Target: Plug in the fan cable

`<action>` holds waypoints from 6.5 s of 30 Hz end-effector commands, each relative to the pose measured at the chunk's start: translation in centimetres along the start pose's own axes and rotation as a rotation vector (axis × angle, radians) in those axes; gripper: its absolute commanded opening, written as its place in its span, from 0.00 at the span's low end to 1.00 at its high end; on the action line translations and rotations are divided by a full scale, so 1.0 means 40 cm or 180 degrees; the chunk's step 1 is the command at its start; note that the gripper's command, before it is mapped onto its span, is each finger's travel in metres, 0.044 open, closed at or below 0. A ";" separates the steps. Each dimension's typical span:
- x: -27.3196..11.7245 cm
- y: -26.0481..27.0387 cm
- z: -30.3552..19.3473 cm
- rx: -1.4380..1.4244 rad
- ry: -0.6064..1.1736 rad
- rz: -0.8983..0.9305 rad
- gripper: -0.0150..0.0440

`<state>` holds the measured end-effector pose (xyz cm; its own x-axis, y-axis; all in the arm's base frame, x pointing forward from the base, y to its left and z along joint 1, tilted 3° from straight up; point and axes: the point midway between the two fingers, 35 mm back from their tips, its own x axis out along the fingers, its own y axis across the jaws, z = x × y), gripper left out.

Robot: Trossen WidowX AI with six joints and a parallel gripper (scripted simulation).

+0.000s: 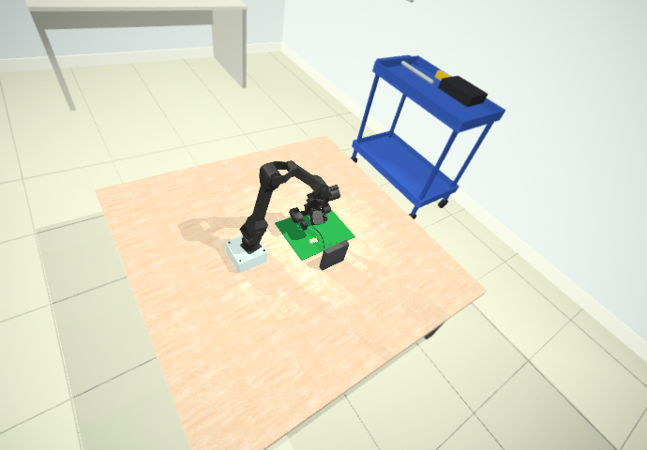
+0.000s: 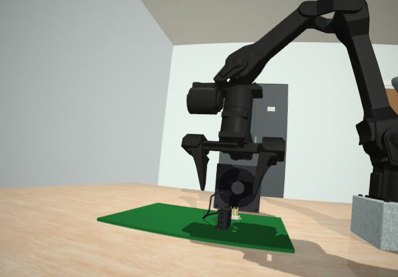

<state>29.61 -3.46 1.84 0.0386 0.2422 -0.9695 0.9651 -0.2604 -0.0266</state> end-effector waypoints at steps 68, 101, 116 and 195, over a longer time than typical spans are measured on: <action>0.059 0.006 0.015 0.0001 -0.0001 0.0011 0.25; -0.150 0.003 -0.038 -0.0235 -0.0087 -0.0012 0.25; -0.148 0.021 -0.049 -0.1795 -0.0546 -0.0181 0.25; -0.028 0.008 -0.039 -0.2353 -0.3768 0.0289 0.25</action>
<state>30.41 -2.39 3.46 0.2120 -0.7503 -0.6261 0.8943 0.4072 -0.1853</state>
